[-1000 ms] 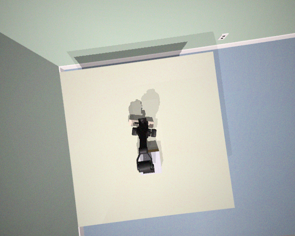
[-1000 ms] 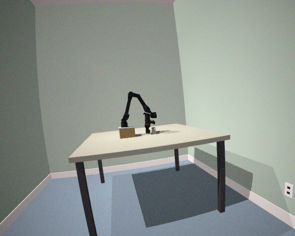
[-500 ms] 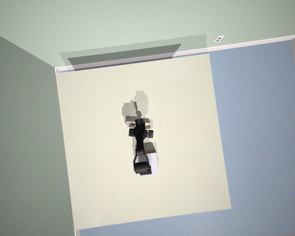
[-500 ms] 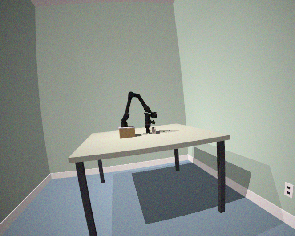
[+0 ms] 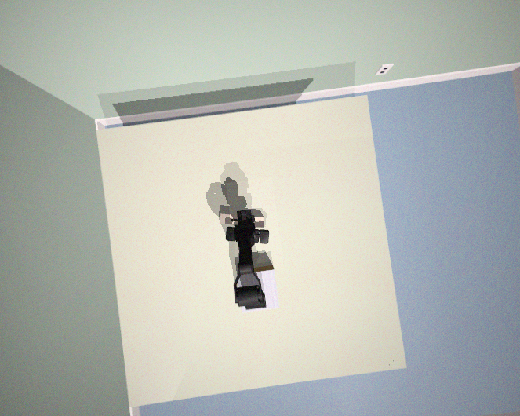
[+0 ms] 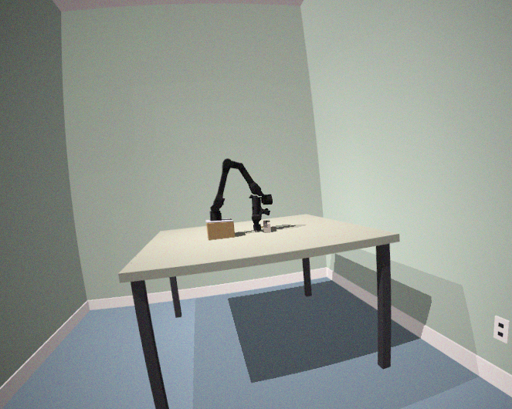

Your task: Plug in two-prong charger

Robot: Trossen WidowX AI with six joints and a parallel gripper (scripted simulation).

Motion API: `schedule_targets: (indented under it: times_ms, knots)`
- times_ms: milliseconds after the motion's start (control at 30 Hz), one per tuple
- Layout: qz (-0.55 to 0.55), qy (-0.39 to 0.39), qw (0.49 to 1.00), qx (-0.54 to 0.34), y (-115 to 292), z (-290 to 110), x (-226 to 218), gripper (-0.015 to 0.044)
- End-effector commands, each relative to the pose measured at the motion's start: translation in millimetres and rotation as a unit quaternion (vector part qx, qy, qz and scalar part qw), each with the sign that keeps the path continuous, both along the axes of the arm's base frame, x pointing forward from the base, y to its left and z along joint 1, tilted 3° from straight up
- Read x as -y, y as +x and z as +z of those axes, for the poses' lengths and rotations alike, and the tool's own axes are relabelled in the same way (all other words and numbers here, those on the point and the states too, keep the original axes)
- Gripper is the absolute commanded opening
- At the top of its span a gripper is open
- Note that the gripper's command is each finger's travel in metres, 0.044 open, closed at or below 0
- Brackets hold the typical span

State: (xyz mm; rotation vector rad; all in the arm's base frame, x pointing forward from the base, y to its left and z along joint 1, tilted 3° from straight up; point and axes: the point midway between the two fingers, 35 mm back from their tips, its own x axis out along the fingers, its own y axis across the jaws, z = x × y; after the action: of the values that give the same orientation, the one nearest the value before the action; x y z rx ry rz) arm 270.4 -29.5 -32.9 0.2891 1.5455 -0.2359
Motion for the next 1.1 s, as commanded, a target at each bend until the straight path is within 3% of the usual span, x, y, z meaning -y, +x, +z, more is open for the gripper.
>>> schedule_targets:
  times_ms: [0,1067]
  knots:
    - [-0.001,0.002,1.0,0.001,0.3,0.2,-0.4,0.0]
    - [-0.001,0.002,1.0,0.001,3.9,0.6,0.8,0.0]
